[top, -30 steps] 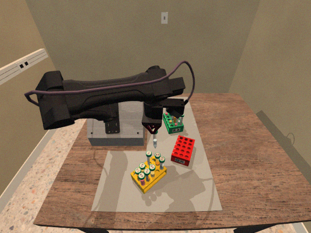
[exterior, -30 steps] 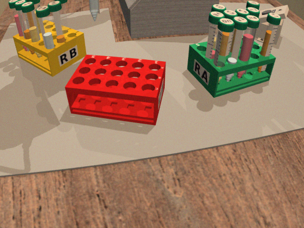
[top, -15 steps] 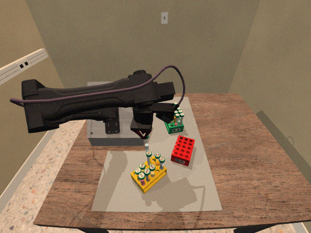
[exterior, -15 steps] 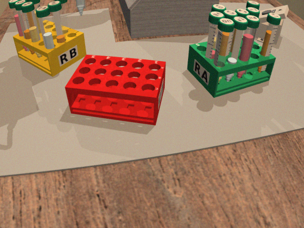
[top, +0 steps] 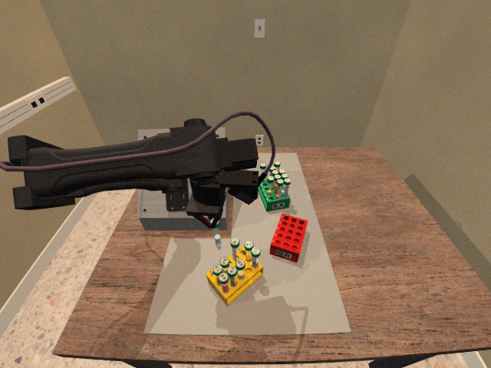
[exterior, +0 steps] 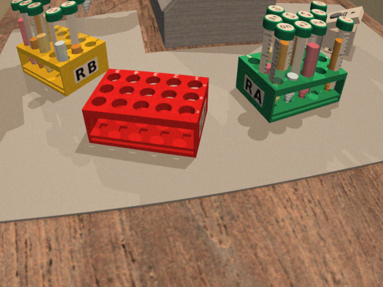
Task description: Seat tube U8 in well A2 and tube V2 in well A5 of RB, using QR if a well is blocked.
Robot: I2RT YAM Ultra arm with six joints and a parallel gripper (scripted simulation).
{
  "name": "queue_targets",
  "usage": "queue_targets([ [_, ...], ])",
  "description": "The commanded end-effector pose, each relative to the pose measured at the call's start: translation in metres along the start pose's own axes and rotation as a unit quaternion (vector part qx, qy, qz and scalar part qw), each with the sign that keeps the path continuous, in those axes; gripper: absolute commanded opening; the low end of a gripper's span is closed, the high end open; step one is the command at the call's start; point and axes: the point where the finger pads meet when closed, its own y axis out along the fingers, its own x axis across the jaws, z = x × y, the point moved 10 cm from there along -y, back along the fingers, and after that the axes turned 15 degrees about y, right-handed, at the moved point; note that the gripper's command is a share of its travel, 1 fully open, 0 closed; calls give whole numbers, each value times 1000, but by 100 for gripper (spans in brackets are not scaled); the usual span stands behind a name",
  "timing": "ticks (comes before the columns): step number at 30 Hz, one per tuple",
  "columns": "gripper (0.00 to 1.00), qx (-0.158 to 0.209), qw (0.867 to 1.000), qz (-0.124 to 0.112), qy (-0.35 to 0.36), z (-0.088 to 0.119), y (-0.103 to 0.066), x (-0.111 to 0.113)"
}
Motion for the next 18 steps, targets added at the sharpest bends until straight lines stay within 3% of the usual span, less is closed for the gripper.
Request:
queue_targets([
  [1,0,0,1000,9,-20,12,0,-13],
  [15,0,-14,1000,4,-2,28,-5,-48],
  [18,0,-3,1000,8,-14,19,-4,-47],
])
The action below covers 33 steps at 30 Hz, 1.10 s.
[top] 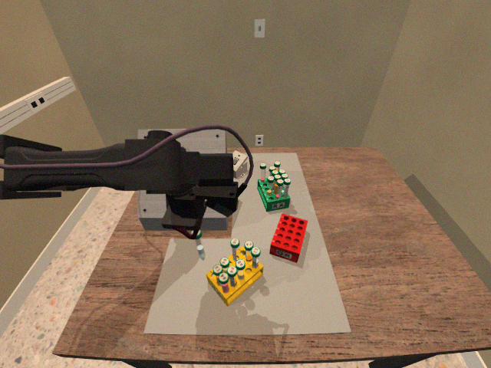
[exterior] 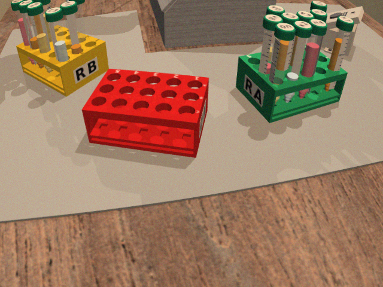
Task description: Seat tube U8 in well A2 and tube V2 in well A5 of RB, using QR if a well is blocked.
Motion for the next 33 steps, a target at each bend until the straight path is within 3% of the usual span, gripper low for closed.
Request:
queue_targets([
  [1,0,-6,1000,5,-15,-10,-4,-5],
  [24,0,-5,1000,-2,-14,-41,-4,-20],
  [33,0,-4,1000,2,-20,-38,-3,-20],
])
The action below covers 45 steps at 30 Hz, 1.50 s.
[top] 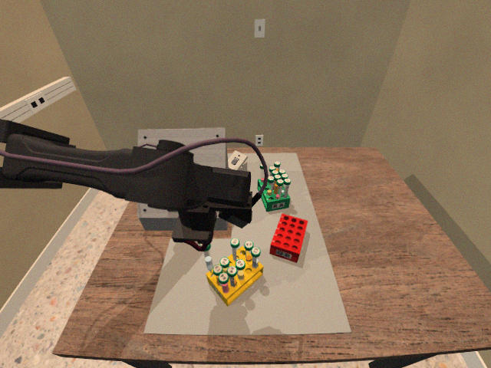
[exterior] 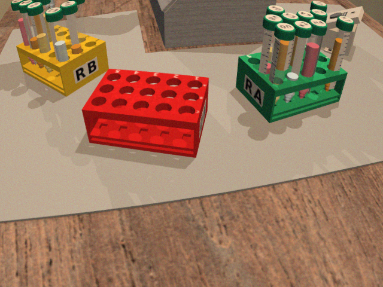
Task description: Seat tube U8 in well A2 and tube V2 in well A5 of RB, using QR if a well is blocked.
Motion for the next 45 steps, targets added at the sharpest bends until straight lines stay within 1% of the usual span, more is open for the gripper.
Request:
queue_targets([
  [1,0,-9,1000,-5,0,-4,-3,-2],
  [20,0,-9,1000,-5,0,-4,-3,-2],
  [21,0,-13,1000,-9,4,-10,-5,-3],
  [27,0,-18,1000,-11,1,-13,-6,0],
  [28,0,-25,1000,-12,10,-11,-8,-3],
  [30,0,-16,1000,-10,3,-14,-6,0],
  [32,0,-20,1000,-11,4,-14,-6,-1],
  [35,0,-25,1000,-11,15,-9,-7,-5],
  [38,0,-10,1000,-9,3,-3,2,1],
  [44,0,-9,1000,-8,3,-1,3,2],
  [45,0,-14,1000,-10,-3,-2,2,3],
])
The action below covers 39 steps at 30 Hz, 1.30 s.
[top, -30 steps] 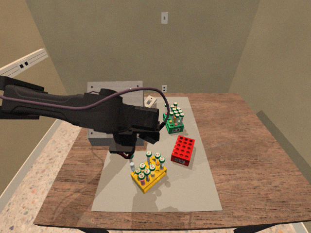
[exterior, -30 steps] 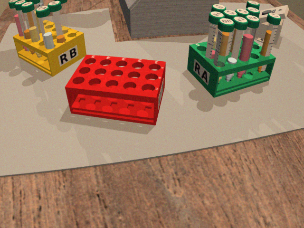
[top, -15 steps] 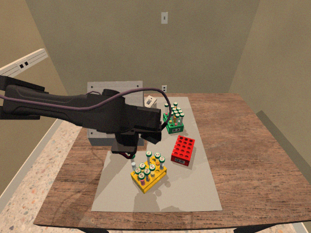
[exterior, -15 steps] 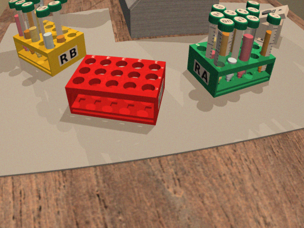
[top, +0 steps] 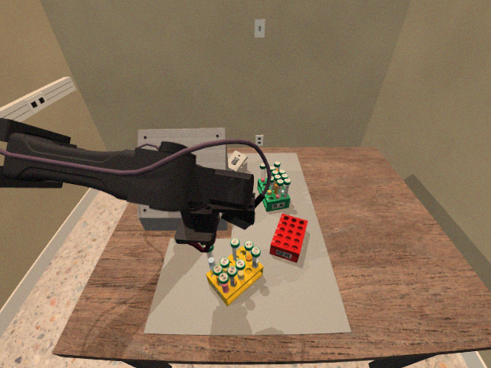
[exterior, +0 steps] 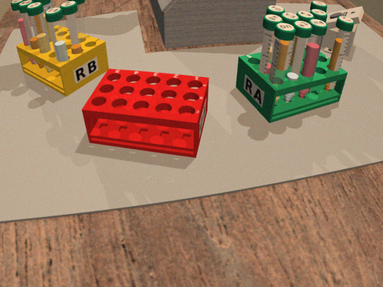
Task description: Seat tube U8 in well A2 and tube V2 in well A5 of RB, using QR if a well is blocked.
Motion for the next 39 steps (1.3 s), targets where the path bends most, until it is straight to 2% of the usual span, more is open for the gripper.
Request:
queue_targets([
  [1,0,-9,1000,-8,-5,4,1,3],
  [39,0,-5,1000,-6,-1,6,13,3],
])
